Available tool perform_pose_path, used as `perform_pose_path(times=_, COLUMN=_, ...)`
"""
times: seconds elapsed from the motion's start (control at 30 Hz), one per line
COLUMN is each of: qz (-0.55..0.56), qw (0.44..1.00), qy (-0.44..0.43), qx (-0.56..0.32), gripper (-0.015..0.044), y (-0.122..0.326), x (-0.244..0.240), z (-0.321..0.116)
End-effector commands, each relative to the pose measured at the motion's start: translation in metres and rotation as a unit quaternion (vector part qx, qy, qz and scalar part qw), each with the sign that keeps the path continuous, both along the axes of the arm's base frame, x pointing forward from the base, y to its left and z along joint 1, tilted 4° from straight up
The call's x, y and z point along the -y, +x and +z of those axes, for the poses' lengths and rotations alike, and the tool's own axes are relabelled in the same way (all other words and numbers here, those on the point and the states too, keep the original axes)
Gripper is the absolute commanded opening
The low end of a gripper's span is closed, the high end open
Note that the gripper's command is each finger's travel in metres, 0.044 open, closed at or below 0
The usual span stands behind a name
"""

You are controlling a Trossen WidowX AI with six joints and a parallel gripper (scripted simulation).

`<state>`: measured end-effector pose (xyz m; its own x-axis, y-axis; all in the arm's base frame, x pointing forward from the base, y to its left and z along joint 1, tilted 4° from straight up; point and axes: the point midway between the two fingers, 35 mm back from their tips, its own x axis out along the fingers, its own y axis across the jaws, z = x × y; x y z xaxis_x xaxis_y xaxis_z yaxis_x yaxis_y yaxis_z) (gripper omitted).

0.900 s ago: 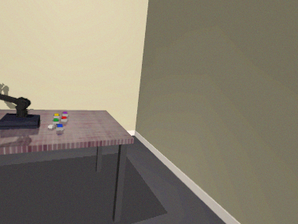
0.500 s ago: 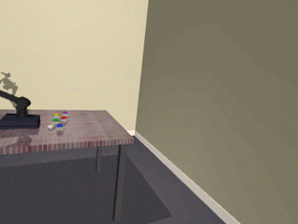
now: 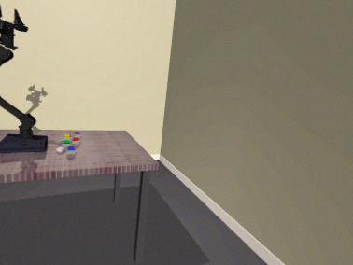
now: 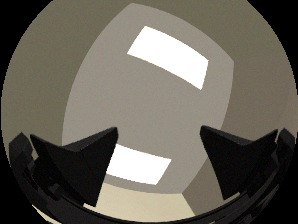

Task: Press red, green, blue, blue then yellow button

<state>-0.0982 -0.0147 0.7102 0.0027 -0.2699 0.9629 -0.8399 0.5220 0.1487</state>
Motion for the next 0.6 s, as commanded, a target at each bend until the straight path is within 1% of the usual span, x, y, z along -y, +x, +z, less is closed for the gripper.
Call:
perform_pose_path(times=0.0, qz=-0.029, qw=0.993, qy=0.011, qx=-0.116, gripper=0.0400, y=0.075, x=0.017, z=-0.004)
perform_pose_path(times=0.13, qz=-0.060, qw=0.967, qy=0.013, qx=-0.247, gripper=0.0400, y=0.158, x=0.032, z=-0.021)
perform_pose_path(times=0.3, qz=-0.090, qw=0.908, qy=-0.003, qx=-0.410, gripper=0.0400, y=0.256, x=0.047, z=-0.064)
perform_pose_path(times=0.43, qz=-0.106, qw=0.838, qy=-0.031, qx=-0.534, gripper=0.0400, y=0.326, x=0.053, z=-0.115)
perform_pose_path(times=0.57, qz=-0.112, qw=0.748, qy=-0.072, qx=-0.650, gripper=0.0400, y=0.384, x=0.054, z=-0.180)
